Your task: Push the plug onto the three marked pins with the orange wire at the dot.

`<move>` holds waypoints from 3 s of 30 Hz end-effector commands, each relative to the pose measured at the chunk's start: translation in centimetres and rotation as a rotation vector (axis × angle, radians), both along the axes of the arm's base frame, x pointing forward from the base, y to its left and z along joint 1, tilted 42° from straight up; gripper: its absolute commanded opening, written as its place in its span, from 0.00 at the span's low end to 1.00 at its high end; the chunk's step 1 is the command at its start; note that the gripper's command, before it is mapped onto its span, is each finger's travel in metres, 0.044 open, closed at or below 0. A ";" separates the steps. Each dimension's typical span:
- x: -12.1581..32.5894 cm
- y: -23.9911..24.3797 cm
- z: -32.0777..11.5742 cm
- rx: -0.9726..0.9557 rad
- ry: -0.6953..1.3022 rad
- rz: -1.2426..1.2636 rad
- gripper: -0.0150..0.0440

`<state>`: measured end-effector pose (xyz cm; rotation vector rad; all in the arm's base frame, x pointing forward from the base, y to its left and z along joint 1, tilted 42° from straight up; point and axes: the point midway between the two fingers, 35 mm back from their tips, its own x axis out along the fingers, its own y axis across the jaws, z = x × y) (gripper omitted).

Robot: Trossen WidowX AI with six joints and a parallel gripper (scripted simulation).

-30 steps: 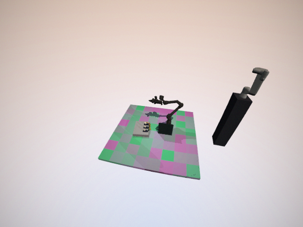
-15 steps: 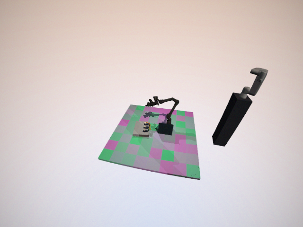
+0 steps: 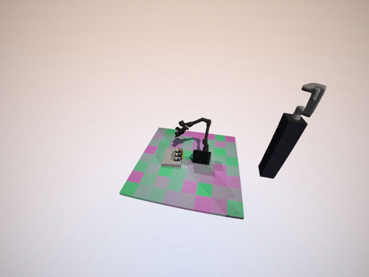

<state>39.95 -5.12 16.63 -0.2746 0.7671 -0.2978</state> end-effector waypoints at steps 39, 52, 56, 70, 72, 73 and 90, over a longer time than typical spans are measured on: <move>-0.5 -5.9 -15.4 -0.384 0.798 -0.044 0.45; -0.5 -6.8 -16.4 -0.385 0.798 -0.044 0.36; -0.5 -6.8 -16.4 -0.385 0.798 -0.044 0.28; -0.8 -2.9 -12.1 -0.382 0.798 -0.043 0.25; -0.9 -2.9 -12.1 -0.382 0.797 -0.044 0.25; -1.0 -2.9 -12.1 -0.382 0.797 -0.044 0.25; -6.6 -1.2 -13.5 -0.370 0.790 -0.059 0.25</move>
